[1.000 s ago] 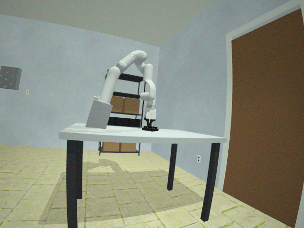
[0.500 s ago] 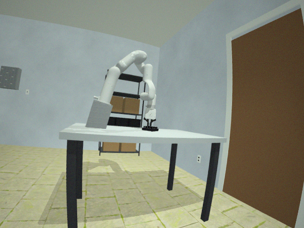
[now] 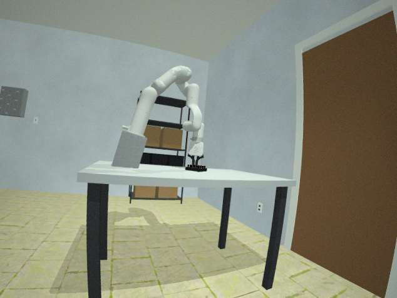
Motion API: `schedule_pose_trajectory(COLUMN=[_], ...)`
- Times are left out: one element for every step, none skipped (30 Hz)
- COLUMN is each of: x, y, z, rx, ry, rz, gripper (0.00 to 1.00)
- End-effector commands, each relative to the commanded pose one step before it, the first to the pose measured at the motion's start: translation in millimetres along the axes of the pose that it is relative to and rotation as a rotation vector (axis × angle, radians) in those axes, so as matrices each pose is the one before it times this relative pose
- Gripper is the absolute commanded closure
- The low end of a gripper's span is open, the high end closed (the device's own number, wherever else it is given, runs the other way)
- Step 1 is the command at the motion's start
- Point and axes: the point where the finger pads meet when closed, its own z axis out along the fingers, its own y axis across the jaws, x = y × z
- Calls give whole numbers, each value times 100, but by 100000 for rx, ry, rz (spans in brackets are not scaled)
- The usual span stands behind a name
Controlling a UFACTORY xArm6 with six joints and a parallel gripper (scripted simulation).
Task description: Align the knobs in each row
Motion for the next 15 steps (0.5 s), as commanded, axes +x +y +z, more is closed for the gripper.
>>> schedule_pose_trajectory(x=[107,0,0,0,0,0,0,0,0,0,0,0,0,0,0], y=[104,0,0,0,0,0,0,0,0,0,0,0,0,0,0], z=[-89,0,0,0,0,0,0,0,0,0,0,0,0,0,0], rx=[-2545,0,0,0,0,0,0,0,0,0,0,0,0,0,0], ry=[-1317,0,0,0,0,0,0,0,0,0,0,0,0,0,0], rz=[8287,785,676,572,472,0,0,379,294,217,150,93,49,19,3], gripper=[92,92,92,92,92,92,92,92,92,92,92,92,92,92,92])
